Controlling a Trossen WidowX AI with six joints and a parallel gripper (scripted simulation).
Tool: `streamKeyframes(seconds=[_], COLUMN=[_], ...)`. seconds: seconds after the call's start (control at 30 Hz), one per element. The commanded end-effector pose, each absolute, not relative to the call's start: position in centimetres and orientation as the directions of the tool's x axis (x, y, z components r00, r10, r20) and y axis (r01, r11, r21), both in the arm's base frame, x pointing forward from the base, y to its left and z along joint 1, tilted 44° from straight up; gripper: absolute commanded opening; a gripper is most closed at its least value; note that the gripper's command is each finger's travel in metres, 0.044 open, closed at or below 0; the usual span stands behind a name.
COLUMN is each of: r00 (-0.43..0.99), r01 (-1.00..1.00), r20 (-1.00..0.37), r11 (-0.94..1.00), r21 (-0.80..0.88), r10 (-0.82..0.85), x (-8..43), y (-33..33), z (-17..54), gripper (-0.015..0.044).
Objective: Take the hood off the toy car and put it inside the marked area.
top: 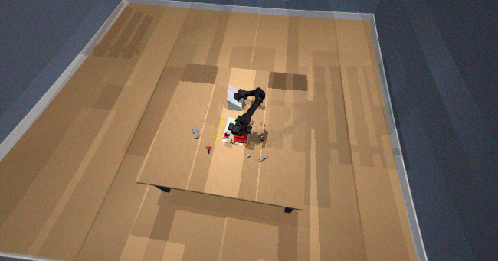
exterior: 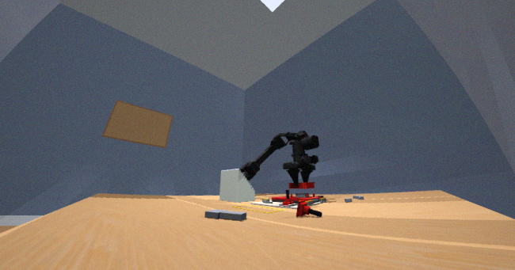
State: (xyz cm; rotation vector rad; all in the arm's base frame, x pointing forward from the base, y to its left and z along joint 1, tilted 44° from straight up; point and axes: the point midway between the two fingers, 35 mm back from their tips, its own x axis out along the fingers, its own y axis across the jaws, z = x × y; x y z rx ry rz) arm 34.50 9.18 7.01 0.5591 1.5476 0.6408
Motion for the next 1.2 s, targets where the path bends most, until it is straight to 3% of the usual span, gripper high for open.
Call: streamKeyframes(seconds=[0.0,0.17,0.67,1.17], r00=[-0.061,-0.061,-0.052,-0.059], r01=[-0.027,-0.027,-0.019,-0.025], r20=[-0.726,-0.726,-0.747,-0.741], r11=[0.726,0.726,0.747,0.741], r21=[0.687,0.687,0.665,0.671], r10=[0.685,0.685,0.663,0.669], x=[34.9,34.9,35.3,32.0], y=[7.7,6.8,-1.2,-9.4], z=[8.4,9.4,2.2,-5.2], gripper=[0.0,0.0,0.0,0.0])
